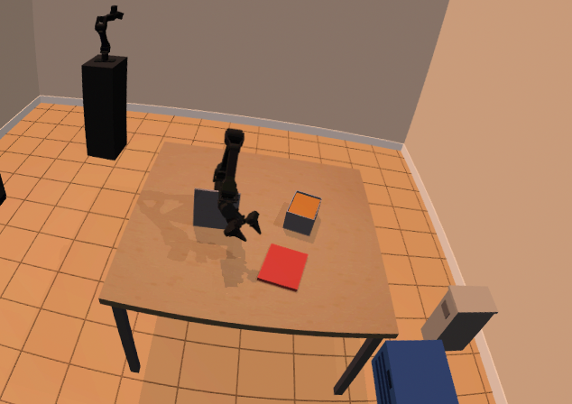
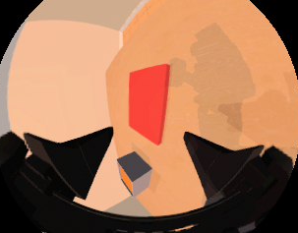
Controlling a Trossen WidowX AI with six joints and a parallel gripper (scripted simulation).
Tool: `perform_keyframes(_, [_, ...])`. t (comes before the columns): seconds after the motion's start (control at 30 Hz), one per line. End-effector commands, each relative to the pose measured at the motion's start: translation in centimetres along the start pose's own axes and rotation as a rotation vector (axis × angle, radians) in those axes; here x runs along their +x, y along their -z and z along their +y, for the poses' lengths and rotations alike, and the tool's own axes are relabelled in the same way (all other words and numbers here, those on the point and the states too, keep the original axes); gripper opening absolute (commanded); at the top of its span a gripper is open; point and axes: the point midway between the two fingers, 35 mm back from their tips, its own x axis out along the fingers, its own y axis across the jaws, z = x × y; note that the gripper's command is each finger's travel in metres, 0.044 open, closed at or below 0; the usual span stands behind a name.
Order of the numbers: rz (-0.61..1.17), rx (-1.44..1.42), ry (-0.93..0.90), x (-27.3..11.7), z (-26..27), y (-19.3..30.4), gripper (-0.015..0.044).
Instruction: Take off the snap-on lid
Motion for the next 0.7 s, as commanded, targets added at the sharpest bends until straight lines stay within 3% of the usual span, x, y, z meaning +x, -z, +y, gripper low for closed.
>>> perform_keyframes(0.0, [-0.005, -0.008, 0.001, -0.72, 0.44, -0.11, 0.0440])
perform_keyframes(0.67, [-0.005, -0.008, 0.001, -1.03, 0.59, -0.01, 0.0440])
